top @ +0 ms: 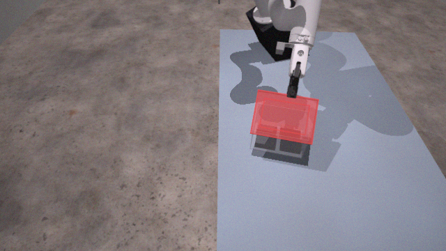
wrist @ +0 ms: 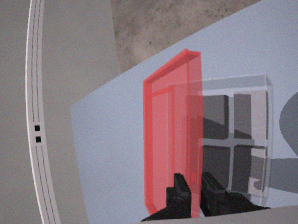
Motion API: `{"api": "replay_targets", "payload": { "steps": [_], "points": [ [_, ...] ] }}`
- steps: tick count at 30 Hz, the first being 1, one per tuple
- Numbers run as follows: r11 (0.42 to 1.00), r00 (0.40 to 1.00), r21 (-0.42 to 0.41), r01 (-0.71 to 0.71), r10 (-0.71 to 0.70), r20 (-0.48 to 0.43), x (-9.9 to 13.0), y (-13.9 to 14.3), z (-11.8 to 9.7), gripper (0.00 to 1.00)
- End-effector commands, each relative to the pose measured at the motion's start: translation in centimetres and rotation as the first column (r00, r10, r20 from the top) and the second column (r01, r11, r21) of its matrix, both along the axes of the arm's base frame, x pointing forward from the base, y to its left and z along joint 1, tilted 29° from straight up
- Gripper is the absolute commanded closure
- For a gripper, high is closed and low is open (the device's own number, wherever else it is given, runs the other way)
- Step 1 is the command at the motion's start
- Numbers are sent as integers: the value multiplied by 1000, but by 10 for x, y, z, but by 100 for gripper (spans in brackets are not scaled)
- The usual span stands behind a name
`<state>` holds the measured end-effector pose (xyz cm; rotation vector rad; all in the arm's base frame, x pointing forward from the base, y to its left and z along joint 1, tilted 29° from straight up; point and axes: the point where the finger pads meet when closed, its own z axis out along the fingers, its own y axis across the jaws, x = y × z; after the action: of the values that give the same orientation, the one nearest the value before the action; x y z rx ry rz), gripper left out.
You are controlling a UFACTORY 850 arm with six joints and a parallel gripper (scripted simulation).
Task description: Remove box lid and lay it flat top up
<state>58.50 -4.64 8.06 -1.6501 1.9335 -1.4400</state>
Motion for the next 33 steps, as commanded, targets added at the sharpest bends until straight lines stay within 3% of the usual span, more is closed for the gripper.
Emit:
{"api": "replay_targets", "payload": {
  "steps": [1, 10, 33],
  "points": [
    [1000, 1000, 0, 0, 0, 2, 0, 4, 8, 100],
    [1000, 1000, 0, 0, 0, 2, -1, 9, 18, 100],
    [1000, 1000, 0, 0, 0, 2, 1, 17, 14, 100]
  ]
}}
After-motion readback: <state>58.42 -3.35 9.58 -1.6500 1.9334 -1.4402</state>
